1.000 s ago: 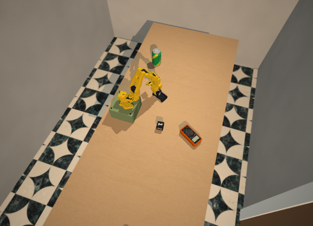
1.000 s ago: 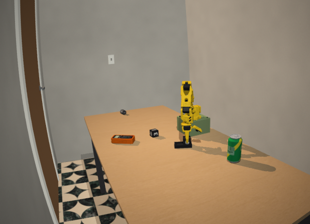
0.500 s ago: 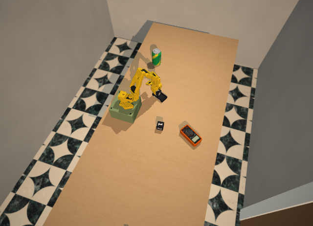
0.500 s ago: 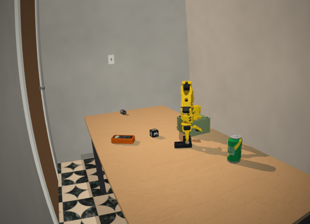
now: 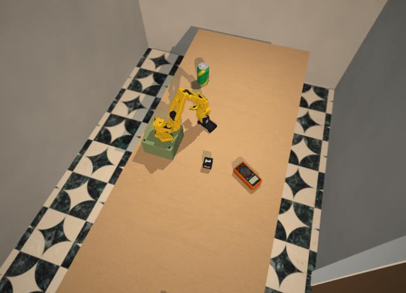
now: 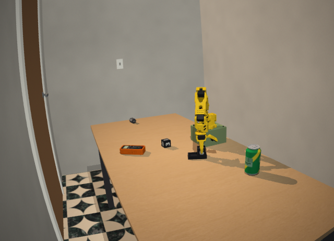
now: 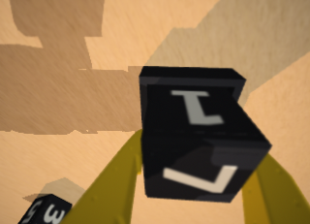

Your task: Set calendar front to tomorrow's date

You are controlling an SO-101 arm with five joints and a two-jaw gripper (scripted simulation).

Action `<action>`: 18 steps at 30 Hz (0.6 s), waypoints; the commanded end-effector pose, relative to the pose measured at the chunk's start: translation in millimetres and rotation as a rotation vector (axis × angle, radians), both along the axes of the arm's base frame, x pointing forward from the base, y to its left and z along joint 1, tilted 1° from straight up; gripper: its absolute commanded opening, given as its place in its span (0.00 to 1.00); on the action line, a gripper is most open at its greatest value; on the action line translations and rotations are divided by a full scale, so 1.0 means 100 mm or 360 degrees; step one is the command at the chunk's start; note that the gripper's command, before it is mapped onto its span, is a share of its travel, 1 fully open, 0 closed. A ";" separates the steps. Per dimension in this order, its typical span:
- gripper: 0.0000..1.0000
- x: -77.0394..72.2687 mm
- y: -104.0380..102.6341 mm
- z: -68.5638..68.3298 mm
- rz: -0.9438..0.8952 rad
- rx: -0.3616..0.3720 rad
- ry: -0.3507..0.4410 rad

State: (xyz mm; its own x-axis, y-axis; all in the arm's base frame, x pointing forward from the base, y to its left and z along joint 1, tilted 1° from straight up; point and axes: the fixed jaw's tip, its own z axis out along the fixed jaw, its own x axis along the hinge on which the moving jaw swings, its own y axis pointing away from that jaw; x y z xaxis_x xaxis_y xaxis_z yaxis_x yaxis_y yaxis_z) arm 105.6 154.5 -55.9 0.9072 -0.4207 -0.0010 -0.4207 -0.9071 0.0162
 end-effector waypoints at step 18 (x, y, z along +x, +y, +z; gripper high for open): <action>0.00 0.01 0.05 0.06 0.0017 0.0020 -0.0010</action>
State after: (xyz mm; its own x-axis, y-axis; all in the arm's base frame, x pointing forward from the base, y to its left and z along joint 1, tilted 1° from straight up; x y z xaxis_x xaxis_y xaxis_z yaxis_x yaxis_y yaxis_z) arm 105.6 154.5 -54.4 0.9072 -0.4208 -0.0024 -0.4206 -0.9069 0.0257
